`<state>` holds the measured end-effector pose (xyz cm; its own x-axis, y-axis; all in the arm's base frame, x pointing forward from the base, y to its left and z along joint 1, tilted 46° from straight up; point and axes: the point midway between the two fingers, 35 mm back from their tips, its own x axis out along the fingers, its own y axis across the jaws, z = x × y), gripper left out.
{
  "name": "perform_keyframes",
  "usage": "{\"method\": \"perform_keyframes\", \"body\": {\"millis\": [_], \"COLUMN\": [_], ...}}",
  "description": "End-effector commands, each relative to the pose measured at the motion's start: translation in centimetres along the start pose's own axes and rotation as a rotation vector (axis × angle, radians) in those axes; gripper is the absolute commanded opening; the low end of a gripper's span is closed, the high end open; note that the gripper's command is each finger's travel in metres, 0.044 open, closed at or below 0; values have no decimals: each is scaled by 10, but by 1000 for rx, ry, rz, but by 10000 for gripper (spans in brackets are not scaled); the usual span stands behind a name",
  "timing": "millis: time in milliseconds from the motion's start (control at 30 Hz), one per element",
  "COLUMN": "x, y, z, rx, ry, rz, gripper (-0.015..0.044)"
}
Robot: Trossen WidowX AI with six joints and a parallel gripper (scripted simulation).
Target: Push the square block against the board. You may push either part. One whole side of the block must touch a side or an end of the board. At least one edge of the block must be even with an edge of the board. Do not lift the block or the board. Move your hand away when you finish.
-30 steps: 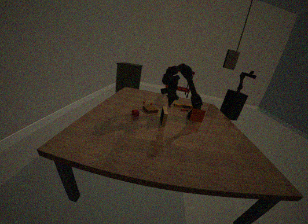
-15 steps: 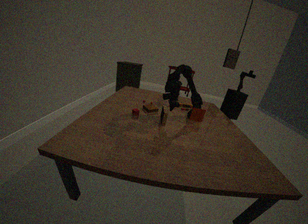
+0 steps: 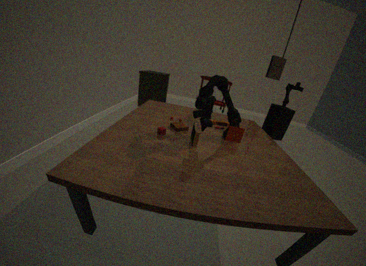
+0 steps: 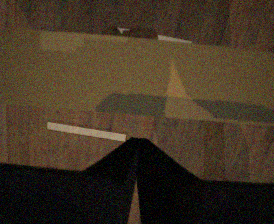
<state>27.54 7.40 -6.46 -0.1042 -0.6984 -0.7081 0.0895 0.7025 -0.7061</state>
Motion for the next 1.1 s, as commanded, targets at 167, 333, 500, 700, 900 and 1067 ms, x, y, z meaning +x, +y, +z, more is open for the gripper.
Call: {"method": "perform_keyframes", "body": {"millis": [167, 333, 500, 700, 900, 1067], "x": [-2, -2, -2, -3, -3, -3], "y": [1, 1, 1, 1, 1, 1], "z": [11, 16, 20, 26, 31, 35], "rx": [-1, 0, 0, 0, 0, 0], "ry": [-6, -7, -7, -7, -7, -7], "rz": [3, 3, 3, 3, 3, 3], "gripper": [0, 0, 0, 0, 0, 0]}}
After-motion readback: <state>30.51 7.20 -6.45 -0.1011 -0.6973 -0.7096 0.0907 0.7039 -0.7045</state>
